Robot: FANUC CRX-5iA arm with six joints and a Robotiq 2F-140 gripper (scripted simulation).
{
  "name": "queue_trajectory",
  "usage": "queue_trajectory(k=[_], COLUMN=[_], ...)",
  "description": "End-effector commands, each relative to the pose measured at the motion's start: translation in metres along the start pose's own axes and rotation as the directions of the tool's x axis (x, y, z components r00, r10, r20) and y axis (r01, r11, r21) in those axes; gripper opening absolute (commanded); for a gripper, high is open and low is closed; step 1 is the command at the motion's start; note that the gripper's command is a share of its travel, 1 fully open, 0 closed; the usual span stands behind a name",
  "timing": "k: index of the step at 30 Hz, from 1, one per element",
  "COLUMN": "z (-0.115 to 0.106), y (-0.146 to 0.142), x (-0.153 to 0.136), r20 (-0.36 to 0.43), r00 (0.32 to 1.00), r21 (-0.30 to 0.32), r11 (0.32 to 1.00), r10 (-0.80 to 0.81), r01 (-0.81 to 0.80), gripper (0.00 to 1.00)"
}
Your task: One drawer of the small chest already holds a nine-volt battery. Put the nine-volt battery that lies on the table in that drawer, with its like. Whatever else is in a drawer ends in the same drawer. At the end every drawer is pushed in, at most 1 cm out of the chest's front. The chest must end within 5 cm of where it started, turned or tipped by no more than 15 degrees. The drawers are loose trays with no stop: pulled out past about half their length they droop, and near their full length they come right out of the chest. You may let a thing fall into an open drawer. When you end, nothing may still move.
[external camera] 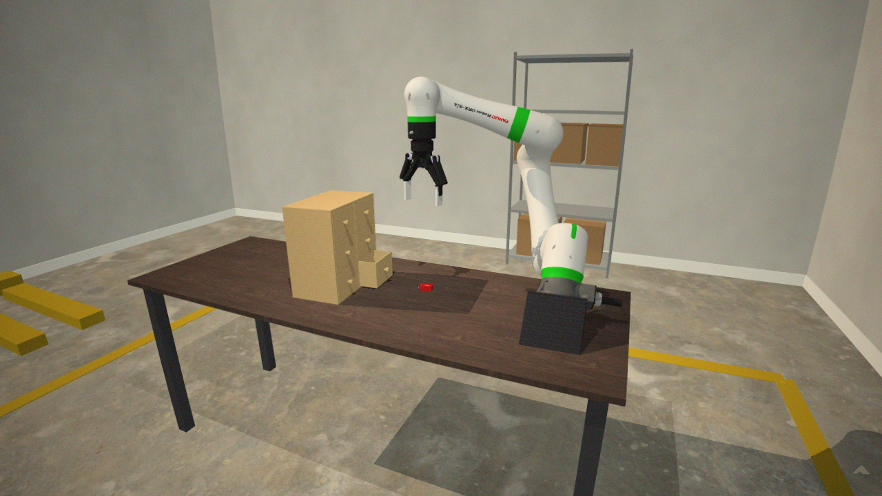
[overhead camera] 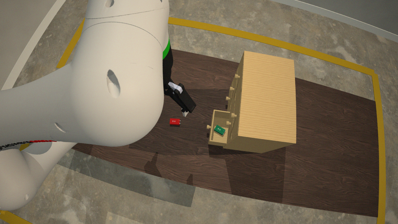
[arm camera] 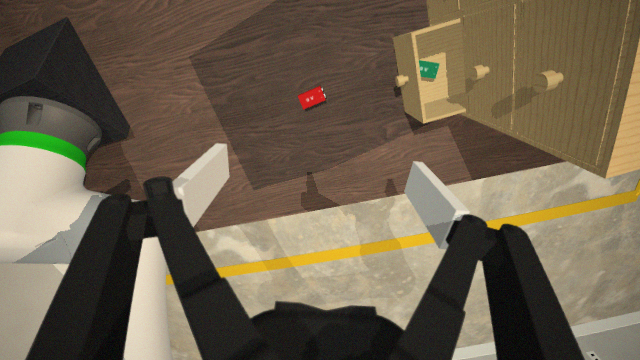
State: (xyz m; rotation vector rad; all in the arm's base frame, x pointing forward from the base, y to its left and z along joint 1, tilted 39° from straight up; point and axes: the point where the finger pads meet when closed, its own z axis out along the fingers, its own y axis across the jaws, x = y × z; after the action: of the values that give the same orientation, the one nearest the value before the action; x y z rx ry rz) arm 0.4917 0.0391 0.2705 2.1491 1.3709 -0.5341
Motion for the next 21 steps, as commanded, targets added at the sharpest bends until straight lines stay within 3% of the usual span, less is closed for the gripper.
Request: queue_trajectory(k=[1,9,21], z=[0.0,0.0,0.0], y=[0.006,0.012,0.024], x=[0.003,0.005,0.01], r20=[0.0,0.0,0.0], r00=[0.988,0.947,0.81], r21=[0.0,0.0,0.0], r11=[0.988,0.947,0.81], r10=[0.157,0.32,0.586], r01=[-0.157,-0.32,-0.586], gripper=[1.0,1.0,1.0])
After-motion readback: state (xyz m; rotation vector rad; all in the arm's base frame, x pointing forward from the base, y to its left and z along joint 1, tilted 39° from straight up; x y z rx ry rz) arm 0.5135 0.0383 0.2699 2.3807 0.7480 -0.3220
